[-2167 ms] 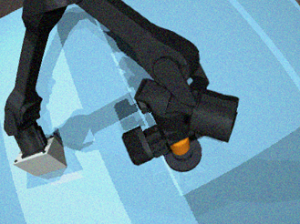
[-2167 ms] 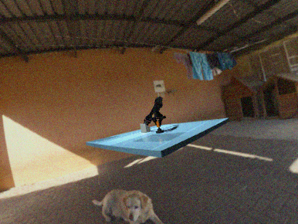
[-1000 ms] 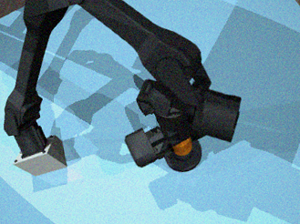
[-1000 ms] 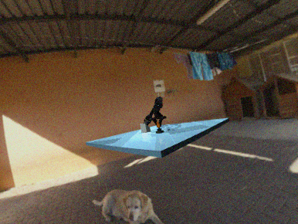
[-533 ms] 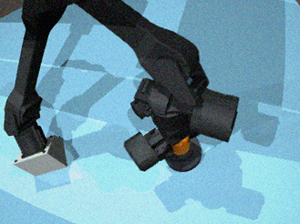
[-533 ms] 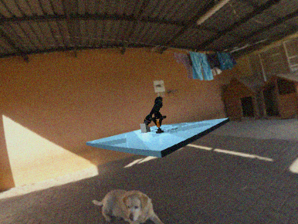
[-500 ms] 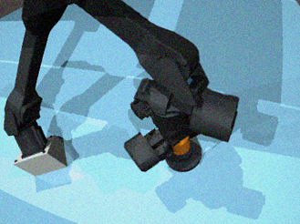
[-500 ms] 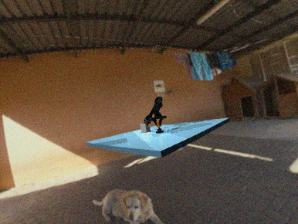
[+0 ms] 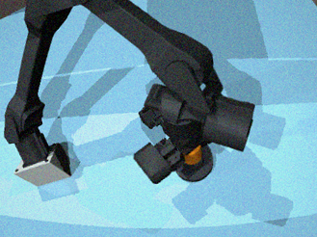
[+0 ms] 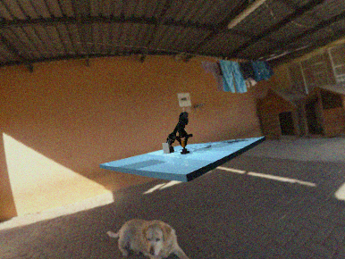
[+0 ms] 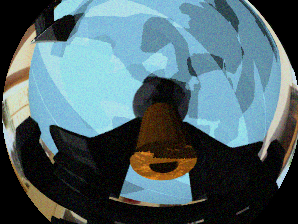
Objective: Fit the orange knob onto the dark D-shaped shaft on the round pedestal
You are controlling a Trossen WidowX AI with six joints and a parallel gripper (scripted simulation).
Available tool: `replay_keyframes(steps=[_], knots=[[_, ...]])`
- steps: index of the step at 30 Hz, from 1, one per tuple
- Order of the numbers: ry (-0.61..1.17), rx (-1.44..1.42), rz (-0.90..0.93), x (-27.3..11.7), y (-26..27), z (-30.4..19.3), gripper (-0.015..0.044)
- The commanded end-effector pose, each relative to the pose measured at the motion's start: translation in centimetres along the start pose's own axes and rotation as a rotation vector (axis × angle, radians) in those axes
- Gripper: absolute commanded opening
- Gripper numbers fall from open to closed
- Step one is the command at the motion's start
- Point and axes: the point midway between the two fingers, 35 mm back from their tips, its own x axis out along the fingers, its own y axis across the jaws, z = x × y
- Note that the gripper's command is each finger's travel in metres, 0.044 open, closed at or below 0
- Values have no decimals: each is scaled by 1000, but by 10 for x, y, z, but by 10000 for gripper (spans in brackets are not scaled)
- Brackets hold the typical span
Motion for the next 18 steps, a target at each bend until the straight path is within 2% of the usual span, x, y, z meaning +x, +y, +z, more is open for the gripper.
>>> replay_keyframes(steps=[1, 18], knots=[[3, -8, -2, -2, -3, -2, 0], [2, -8, -2, 2, 0, 0, 0]])
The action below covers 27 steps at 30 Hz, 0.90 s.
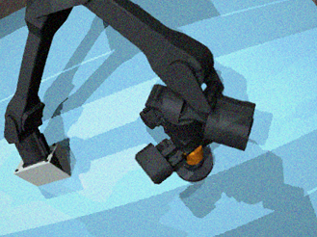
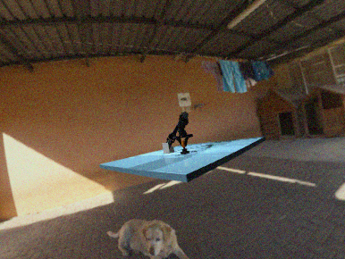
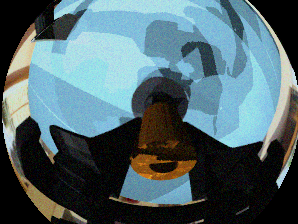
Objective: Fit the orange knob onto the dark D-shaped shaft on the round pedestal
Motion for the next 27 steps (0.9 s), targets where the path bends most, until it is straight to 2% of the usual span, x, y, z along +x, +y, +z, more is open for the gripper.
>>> replay_keyframes(steps=[1, 16, 23, 27], knots=[[-3, 1, -1, 1, 2, 2, 0], [-3, 1, -1, -3, 3, 4, 0], [-2, -198, -2, -3, 3, 3, 0], [-2, -208, -2, -2, 2, 2, 0]])
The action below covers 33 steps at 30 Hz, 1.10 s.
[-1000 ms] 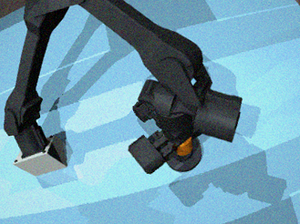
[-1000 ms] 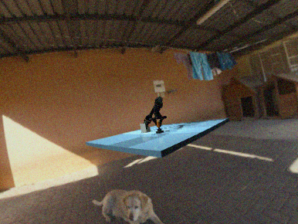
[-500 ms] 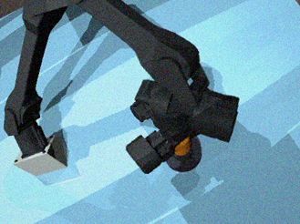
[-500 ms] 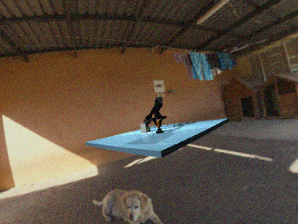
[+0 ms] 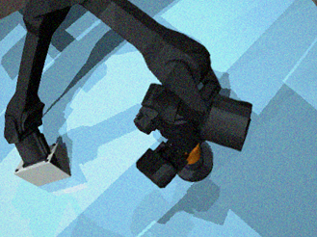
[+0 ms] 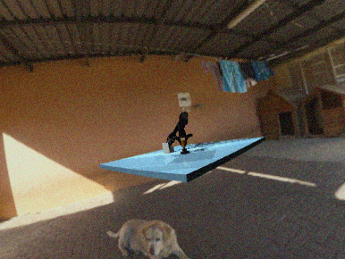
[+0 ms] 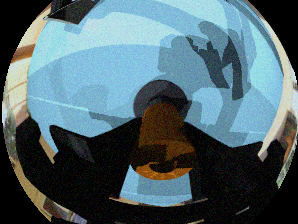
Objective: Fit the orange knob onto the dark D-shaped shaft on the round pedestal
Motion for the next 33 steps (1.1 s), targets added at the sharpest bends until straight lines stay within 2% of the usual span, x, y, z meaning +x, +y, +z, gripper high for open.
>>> replay_keyframes(steps=[1, 33], knots=[[3, -29, -1, 0, -2, -3, 0], [2, -29, -1, 3, -1, -2, 0]])
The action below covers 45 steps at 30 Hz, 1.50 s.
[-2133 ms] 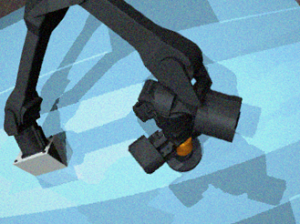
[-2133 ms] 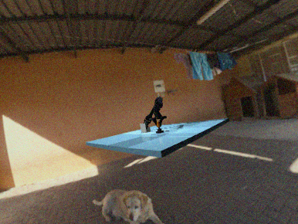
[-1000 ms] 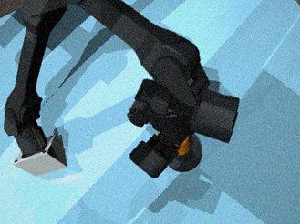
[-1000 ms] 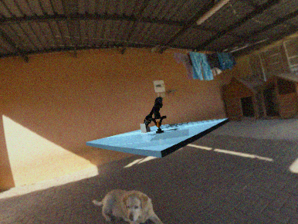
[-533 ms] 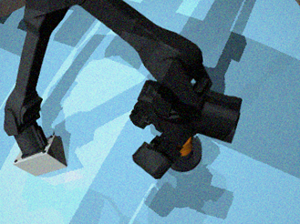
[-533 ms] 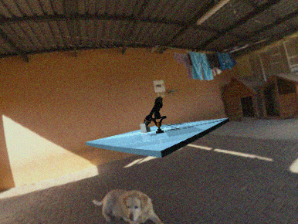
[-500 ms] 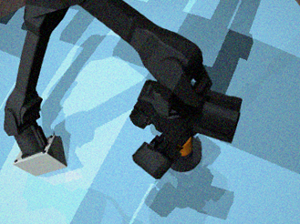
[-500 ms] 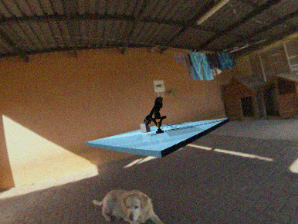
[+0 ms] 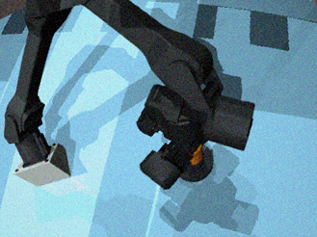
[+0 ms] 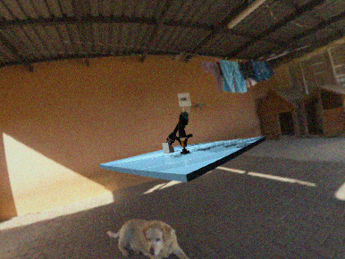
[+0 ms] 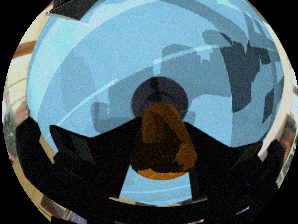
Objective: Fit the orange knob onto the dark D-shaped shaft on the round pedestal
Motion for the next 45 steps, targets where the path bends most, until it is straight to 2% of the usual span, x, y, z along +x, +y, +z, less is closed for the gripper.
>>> replay_keyframes(steps=[1, 7, 13, 45], knots=[[-4, 0, -1, 1, 2, 3, 0], [-4, -26, -1, -3, 2, 5, 0], [-4, -209, -1, -2, 2, 4, 0], [-4, -209, -1, 1, 0, 1, 0]])
